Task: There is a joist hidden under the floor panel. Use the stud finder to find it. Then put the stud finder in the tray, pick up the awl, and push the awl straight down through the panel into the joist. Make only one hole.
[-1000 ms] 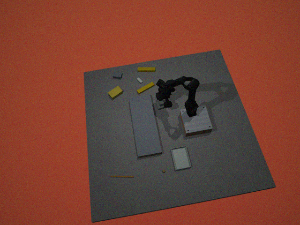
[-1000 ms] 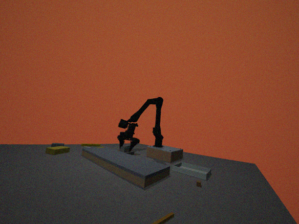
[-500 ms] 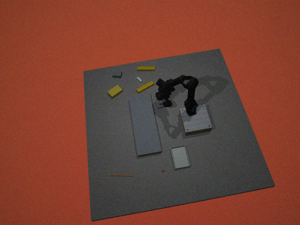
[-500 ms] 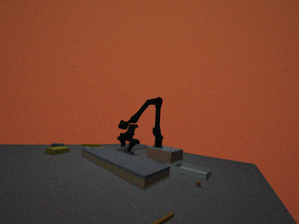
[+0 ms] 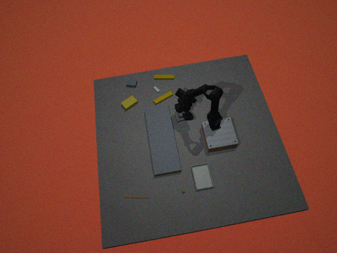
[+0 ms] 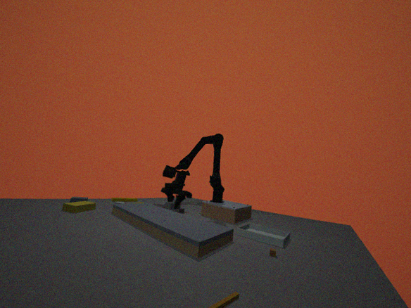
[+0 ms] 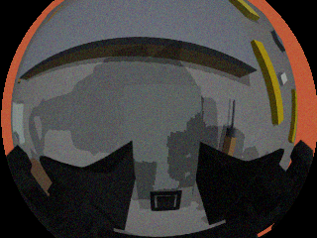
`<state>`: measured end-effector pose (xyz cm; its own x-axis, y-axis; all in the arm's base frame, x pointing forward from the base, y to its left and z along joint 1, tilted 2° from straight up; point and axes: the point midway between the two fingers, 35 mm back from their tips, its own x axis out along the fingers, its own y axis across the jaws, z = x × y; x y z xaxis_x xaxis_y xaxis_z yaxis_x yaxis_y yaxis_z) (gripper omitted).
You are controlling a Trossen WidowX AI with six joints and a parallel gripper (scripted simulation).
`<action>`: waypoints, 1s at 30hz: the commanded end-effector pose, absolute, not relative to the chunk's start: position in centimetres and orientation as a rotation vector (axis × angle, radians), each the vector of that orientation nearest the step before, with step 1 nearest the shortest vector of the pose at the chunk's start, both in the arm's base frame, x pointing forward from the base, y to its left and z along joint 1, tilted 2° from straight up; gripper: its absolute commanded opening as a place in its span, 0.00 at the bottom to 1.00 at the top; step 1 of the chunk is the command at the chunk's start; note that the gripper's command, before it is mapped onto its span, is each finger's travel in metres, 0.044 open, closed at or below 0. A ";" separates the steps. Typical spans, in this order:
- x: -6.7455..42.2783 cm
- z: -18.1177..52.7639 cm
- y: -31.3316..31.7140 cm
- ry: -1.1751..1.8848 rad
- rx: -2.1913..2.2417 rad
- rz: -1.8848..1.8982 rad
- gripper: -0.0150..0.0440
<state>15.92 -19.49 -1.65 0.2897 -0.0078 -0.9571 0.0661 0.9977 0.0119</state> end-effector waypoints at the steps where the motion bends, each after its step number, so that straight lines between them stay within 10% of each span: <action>1: 16.0 -1.7 -19.5 1.274 0.055 -0.051 0.53; 8: 16.1 0.3 -19.9 1.274 0.054 -0.051 0.25; 30: 16.9 9.1 -20.5 1.274 0.060 -0.060 0.25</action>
<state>16.13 -19.94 8.45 0.2883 -0.0056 -0.9575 0.0725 0.9972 0.0160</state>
